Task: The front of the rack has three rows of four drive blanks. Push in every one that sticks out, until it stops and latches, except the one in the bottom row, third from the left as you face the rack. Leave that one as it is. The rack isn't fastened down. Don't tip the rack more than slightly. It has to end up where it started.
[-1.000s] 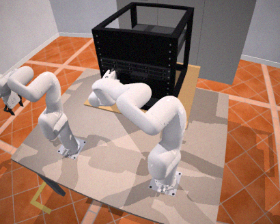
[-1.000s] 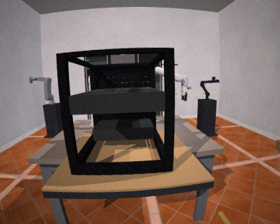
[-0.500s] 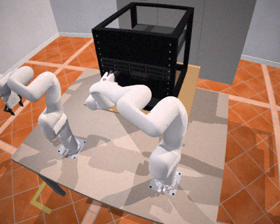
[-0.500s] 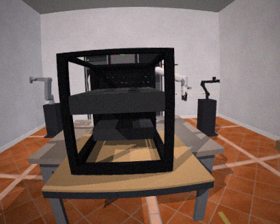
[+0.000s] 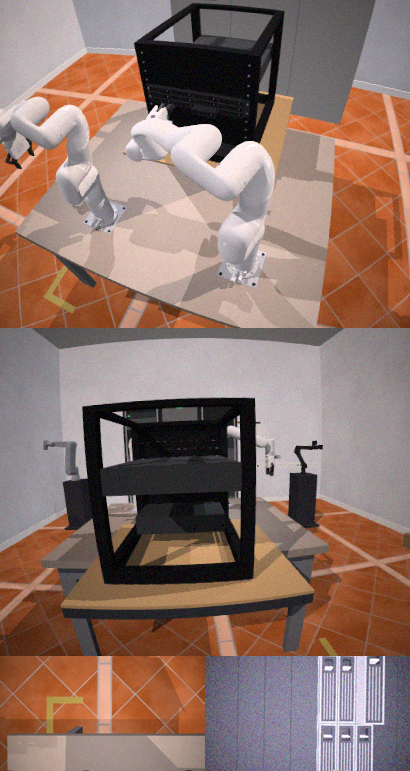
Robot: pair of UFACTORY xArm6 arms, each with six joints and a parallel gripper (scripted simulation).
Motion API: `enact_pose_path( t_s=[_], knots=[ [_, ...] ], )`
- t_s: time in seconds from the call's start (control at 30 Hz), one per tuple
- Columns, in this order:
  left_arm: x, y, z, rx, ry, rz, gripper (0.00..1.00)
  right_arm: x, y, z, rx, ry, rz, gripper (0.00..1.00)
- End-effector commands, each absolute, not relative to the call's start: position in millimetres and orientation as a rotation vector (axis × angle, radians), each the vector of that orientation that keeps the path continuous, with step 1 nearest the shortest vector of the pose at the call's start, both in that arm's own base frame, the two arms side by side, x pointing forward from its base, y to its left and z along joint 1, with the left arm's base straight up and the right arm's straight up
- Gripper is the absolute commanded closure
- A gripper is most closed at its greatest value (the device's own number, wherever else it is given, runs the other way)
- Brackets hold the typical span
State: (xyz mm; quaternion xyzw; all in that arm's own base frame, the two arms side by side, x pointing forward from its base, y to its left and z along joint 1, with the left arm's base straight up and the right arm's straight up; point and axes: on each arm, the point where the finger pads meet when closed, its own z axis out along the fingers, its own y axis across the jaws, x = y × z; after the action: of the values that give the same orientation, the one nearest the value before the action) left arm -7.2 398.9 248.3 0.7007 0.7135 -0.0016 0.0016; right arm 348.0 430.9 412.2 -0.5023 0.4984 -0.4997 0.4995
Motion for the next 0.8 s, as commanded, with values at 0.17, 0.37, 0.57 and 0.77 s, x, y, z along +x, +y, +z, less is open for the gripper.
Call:
enact_pose_path(
  t_s=[0.17, 0.37, 0.57, 0.77],
  knots=[
    [-7.2, 399.9, 250.0, 2.201, 2.241, 0.000, 0.00, 348.0, 431.0, 414.3, -1.211, 1.207, -1.207, 1.00],
    [-7.2, 399.9, 250.0, 2.201, 2.241, 0.000, 0.00, 348.0, 431.0, 414.3, -1.211, 1.207, -1.207, 0.00],
    [-7.2, 399.9, 250.0, 2.201, 2.241, 0.000, 0.00, 348.0, 431.0, 414.3, -1.211, 1.207, -1.207, 0.00],
    [-7.2, 399.9, 250.0, 2.201, 2.241, 0.000, 0.00, 348.0, 431.0, 414.3, -1.211, 1.207, -1.207, 0.00]
  ],
)
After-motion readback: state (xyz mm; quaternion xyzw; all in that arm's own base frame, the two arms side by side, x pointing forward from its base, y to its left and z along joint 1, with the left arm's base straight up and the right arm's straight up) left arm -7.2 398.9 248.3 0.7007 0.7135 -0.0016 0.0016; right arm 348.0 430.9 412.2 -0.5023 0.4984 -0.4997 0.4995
